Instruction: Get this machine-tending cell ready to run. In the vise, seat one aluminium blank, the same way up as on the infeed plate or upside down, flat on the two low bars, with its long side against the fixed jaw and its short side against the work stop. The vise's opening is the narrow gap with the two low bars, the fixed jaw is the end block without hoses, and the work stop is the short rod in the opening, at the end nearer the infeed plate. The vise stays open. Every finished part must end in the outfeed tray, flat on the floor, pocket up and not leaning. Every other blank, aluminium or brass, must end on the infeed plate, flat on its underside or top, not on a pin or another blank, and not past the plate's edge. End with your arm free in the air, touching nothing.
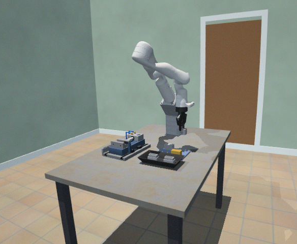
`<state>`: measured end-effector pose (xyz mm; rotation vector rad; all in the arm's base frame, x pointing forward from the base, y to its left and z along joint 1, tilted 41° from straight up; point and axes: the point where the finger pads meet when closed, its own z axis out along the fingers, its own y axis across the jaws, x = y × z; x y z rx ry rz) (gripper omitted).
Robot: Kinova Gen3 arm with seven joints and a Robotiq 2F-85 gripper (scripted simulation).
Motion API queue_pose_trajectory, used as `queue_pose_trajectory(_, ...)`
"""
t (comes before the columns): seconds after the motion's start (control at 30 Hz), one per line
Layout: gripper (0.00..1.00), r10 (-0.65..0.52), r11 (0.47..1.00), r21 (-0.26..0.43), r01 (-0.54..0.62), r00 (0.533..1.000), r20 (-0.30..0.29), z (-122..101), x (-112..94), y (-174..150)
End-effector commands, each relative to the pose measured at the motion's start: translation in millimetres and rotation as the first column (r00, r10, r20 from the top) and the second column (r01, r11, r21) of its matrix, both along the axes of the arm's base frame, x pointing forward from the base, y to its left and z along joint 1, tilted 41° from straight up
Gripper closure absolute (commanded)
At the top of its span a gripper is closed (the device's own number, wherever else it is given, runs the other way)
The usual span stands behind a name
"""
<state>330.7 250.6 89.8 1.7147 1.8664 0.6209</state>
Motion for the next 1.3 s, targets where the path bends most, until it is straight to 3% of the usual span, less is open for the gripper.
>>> queue_pose_trajectory(0.0,1.0,-0.003,1.0,0.002,0.003,1.0,0.003,3.2,3.1,-4.4)
queue_pose_trajectory(0.27,1.0,-0.007,1.0,0.005,0.007,1.0,0.003,15.1,16.0,-30.2)
queue_pose_trajectory(1.27,1.0,-0.033,0.999,0.028,0.033,0.999,0.003,100.3,109.8,-214.4)
